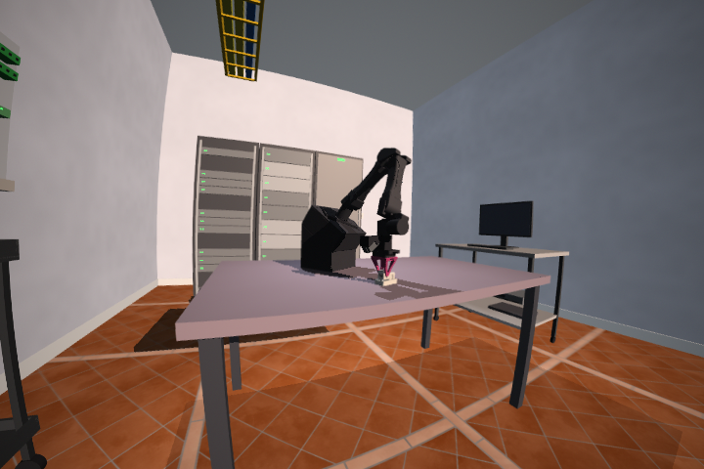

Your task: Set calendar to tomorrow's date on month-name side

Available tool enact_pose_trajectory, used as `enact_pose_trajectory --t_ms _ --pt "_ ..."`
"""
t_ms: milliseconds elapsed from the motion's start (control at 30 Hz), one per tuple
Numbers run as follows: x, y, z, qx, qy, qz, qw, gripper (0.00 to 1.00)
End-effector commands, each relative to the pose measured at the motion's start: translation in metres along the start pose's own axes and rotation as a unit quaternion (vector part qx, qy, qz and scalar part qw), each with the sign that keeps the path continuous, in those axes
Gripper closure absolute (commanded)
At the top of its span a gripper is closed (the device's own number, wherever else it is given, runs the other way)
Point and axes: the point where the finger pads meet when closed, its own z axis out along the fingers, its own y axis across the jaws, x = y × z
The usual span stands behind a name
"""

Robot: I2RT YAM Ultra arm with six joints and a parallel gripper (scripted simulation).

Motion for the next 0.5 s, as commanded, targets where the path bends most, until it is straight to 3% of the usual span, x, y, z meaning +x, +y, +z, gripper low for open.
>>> enact_pose_trajectory --t_ms 0,467 --pt "-0.0033 -0.0062 0.0047 0.014 -0.005 0.004 1.0 0.73" --pt "-0.0037 -0.0029 0.0044 0.01 -0.006 0.003 1.0 0.73"
